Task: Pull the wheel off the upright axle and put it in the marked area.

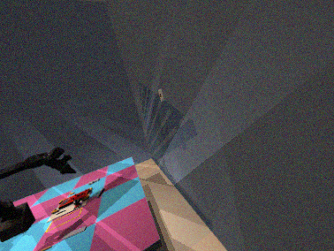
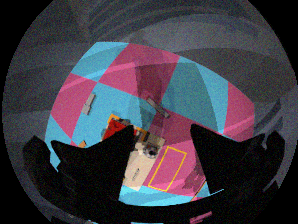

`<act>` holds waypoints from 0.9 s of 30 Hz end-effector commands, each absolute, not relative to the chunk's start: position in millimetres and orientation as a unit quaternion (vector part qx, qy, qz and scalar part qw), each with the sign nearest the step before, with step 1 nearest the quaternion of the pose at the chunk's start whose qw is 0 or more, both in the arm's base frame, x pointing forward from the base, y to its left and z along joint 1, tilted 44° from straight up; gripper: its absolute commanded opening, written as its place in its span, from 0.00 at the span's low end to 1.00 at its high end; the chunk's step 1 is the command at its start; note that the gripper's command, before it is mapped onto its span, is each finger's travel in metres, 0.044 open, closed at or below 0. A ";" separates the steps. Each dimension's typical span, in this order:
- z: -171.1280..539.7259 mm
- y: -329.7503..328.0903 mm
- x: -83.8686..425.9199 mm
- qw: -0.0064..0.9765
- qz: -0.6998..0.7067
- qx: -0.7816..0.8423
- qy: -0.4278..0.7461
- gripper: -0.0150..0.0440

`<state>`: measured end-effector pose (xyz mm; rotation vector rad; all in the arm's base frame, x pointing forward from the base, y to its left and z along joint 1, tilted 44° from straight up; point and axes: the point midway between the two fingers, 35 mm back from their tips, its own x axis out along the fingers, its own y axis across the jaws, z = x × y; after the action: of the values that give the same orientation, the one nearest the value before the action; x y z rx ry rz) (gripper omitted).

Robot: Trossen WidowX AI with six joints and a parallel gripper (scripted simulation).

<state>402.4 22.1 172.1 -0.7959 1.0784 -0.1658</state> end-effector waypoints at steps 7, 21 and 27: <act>75.1 -70.1 364.7 0.669 -0.297 -0.213 0.648 0.76; 63.7 -80.7 346.3 0.646 -0.329 -0.195 0.661 0.76; 57.5 -86.0 346.5 0.646 -0.329 -0.195 0.661 0.76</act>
<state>348.7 -80.4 62.4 -0.4433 1.4996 -0.7415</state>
